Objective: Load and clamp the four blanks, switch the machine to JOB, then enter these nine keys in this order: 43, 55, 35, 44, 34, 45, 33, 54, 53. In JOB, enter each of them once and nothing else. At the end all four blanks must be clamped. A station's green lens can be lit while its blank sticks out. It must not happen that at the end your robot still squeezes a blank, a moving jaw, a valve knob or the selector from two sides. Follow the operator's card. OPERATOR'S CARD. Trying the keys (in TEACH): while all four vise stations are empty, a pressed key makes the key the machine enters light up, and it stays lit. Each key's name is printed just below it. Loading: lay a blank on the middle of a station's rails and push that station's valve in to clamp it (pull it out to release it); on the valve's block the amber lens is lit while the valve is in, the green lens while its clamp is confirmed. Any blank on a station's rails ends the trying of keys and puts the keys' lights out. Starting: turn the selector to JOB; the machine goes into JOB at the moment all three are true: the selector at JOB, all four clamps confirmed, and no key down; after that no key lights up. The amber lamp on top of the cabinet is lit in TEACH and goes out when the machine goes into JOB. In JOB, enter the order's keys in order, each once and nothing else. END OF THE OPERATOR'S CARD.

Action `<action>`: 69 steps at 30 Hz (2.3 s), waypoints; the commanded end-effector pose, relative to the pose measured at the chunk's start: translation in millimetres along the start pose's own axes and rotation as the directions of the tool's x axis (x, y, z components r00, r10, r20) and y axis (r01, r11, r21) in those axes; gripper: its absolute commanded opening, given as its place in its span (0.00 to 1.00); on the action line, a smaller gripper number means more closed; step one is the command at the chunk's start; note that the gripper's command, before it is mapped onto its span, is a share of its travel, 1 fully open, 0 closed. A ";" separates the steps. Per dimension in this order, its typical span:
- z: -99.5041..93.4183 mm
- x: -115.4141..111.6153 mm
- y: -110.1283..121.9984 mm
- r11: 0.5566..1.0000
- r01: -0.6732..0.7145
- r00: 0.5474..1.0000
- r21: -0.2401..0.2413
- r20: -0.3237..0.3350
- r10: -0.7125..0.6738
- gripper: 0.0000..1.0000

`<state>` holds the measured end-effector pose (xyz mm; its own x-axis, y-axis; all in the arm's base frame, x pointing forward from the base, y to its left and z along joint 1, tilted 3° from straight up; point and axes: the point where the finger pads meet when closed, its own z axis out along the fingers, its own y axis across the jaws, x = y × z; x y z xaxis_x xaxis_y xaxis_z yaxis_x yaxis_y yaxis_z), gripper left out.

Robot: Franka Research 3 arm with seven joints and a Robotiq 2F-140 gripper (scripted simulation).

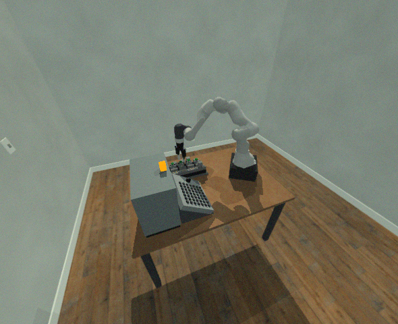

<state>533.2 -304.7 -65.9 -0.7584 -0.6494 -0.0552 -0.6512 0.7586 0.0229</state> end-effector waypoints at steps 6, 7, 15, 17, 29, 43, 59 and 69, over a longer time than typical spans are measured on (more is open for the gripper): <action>0.9 0.0 0.4 1.000 -0.006 1.000 0.000 0.000 0.006 0.40; 0.9 0.0 0.4 1.000 -0.006 1.000 0.000 0.000 0.006 0.40; 0.9 0.0 0.4 1.000 -0.006 1.000 0.000 0.000 0.006 0.40; 0.9 0.0 0.4 1.000 -0.006 1.000 0.000 0.000 0.006 0.40; 2.2 0.0 0.4 1.000 -0.006 1.000 0.000 0.000 0.006 0.40; 7.1 0.0 0.4 1.000 -0.006 1.000 0.000 0.000 0.006 0.40; 14.5 0.0 0.4 1.000 -0.006 1.000 0.000 0.000 0.006 0.40; 17.4 0.0 0.3 1.000 -0.006 1.000 0.000 0.000 0.006 0.40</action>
<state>532.4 -303.3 -81.9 -0.7582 -0.6497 -0.0544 -0.6515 0.7582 0.0252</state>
